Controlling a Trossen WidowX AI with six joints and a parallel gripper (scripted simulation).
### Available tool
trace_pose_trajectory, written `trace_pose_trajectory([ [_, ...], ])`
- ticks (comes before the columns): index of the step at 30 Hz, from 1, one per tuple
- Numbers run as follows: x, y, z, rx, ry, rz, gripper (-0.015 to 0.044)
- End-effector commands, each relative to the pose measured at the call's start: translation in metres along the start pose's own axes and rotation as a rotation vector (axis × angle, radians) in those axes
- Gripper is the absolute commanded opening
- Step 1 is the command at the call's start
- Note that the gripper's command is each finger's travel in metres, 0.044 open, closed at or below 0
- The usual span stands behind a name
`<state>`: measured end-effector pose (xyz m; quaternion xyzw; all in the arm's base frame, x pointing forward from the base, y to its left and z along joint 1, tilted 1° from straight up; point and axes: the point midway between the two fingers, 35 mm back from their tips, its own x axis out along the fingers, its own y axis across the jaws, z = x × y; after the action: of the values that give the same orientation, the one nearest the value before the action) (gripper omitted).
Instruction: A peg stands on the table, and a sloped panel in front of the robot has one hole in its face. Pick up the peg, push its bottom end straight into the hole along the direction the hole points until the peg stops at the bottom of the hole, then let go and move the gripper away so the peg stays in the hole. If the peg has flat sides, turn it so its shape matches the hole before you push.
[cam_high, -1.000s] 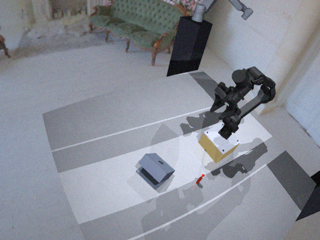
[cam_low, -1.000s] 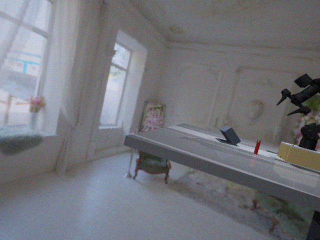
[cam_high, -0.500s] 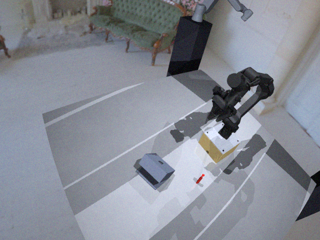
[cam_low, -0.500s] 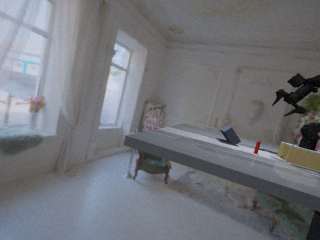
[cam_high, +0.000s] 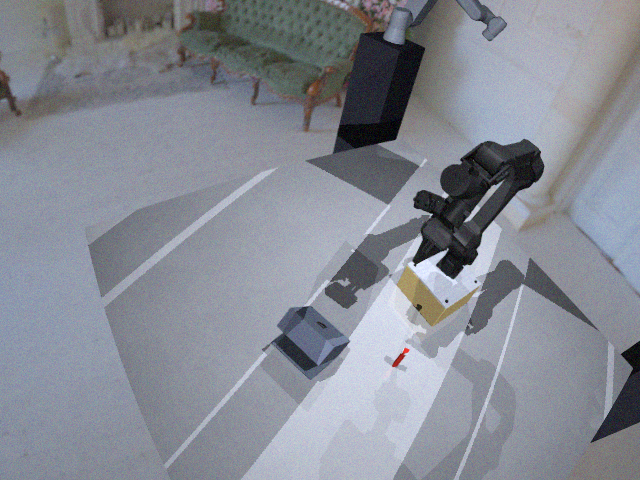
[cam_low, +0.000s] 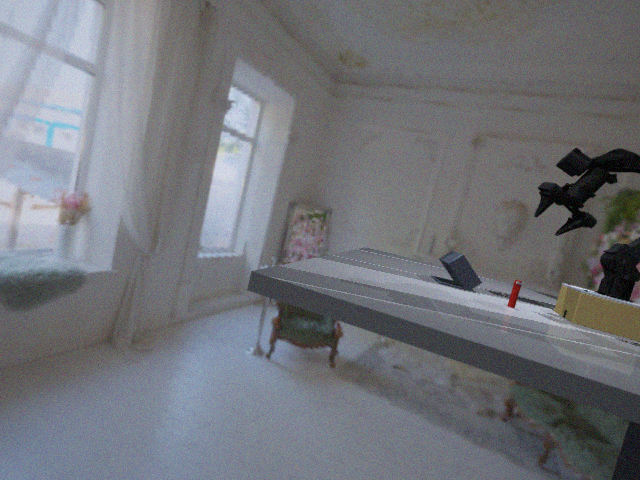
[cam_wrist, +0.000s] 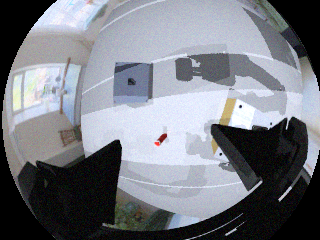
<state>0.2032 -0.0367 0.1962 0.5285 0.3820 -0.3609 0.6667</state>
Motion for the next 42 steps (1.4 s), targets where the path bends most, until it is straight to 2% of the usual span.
trace_pose_trajectory([
  [1,0.009,0.007,-0.002,-0.089,0.014,-0.024,0.0440],
  [42,0.111,0.044,-0.063,-1.107,0.283,-0.171,0.0440],
])
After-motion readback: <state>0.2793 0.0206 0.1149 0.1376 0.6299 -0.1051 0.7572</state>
